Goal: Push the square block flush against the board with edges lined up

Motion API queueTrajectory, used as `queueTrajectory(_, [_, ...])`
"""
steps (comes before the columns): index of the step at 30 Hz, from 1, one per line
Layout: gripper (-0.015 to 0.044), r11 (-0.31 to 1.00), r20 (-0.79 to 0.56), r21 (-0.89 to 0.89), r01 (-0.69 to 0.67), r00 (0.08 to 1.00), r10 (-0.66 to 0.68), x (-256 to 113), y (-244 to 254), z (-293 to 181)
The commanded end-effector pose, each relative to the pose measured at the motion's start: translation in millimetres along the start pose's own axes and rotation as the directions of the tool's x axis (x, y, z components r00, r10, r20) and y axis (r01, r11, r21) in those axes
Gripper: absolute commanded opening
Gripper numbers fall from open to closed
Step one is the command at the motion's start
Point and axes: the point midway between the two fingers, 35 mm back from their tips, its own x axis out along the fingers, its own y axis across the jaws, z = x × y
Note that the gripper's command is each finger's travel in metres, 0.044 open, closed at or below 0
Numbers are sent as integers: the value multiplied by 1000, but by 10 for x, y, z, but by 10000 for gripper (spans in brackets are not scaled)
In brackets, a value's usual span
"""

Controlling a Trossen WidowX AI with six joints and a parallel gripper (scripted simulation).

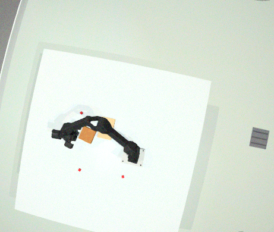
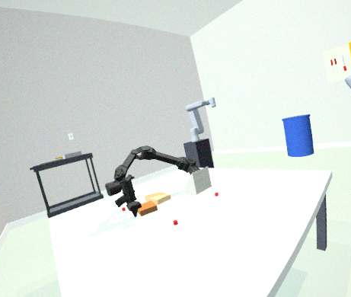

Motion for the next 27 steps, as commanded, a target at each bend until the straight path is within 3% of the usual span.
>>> queueTrajectory(1, [0,1000,10,-11,4,1000,-4,-31,18,-29])
queueTrajectory(27, [0,1000,9,-12,3,1000,-3,-32,23,-399])
